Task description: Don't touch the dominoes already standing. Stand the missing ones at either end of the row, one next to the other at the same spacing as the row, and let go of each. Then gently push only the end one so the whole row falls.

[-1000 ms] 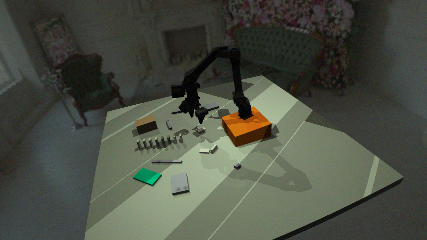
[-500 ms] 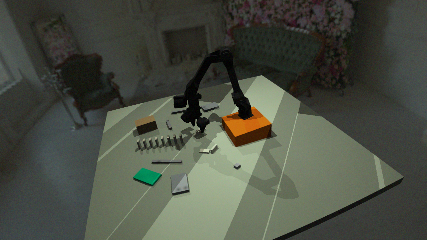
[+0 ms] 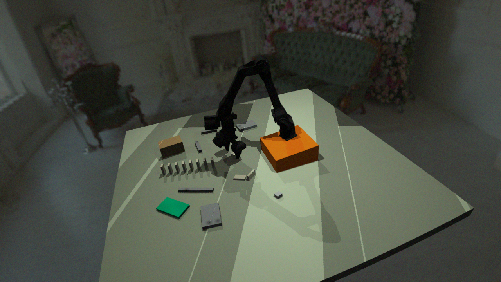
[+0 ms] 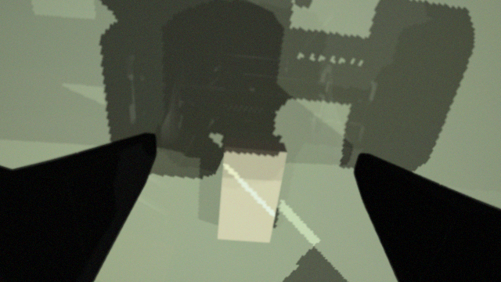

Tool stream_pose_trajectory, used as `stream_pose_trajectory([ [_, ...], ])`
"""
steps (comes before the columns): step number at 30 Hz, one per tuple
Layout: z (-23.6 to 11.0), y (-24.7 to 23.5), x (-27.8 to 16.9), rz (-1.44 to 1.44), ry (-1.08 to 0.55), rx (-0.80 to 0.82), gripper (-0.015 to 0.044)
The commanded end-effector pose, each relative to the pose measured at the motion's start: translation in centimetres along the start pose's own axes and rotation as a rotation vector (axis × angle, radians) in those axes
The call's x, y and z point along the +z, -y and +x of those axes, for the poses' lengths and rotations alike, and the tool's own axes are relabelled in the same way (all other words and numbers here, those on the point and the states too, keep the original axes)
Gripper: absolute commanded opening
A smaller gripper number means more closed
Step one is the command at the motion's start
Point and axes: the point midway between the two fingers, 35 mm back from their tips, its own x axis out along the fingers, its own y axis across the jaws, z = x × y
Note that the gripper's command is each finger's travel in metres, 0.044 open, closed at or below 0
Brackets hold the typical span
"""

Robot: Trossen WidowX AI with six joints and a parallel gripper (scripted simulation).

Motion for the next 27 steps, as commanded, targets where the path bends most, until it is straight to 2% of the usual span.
stream_pose_trajectory([
  [1,0.3,-0.2,-0.2,0.005,-0.006,0.009,0.0387],
  [12,0.3,-0.2,-0.2,0.005,-0.006,0.009,0.0107],
  [22,0.2,-0.2,-0.2,0.005,-0.006,0.009,0.0107],
  [27,-5.1,-0.2,-0.2,0.005,-0.006,0.009,0.0107],
])
